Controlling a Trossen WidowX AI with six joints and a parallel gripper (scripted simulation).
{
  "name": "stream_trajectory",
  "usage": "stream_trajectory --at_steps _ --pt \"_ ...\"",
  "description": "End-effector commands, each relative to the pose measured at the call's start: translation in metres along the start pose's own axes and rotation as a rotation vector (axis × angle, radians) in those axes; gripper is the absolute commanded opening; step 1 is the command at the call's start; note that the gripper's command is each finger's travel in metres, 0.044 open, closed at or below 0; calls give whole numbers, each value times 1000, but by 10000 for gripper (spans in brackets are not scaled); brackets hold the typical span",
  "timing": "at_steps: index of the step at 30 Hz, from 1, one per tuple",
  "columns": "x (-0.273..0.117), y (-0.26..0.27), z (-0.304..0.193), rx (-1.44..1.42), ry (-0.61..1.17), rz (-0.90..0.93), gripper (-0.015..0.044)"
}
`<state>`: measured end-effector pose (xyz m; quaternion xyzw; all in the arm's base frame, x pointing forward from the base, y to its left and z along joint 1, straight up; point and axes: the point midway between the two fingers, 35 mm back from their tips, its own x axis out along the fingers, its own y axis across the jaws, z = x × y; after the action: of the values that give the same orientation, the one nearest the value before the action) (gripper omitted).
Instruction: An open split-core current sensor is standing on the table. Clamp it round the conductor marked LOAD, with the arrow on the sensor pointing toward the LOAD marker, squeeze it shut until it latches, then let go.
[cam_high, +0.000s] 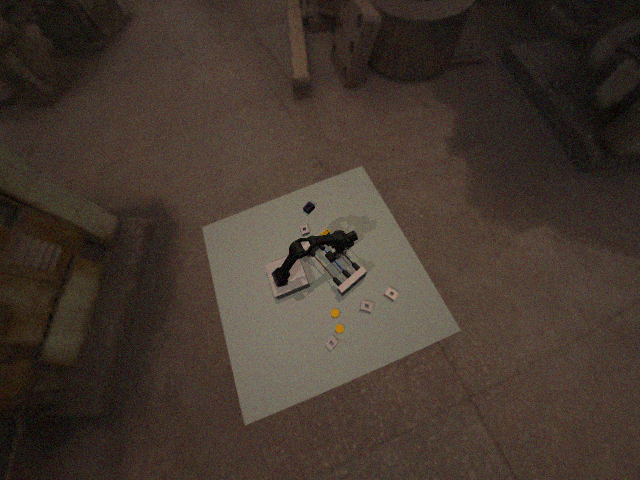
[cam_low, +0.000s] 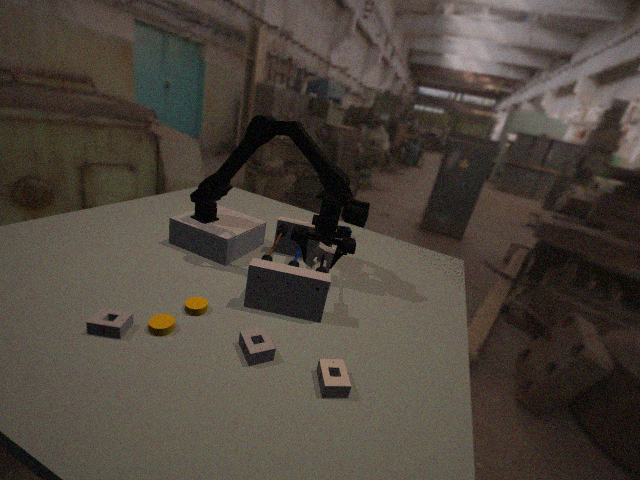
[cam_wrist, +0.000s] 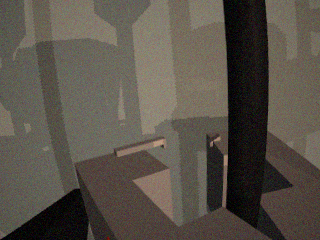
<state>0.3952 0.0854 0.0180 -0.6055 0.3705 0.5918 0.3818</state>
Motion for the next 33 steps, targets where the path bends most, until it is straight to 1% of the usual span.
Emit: stream_trajectory --at_steps 1,9,19,33 --pt "-1 0 0 0 0 0 0" --pt "1 -1 0 1 0 -33 0" --pt "3 -7 0 0 0 -255 0" --pt "3 -8 0 0 0 -259 0"
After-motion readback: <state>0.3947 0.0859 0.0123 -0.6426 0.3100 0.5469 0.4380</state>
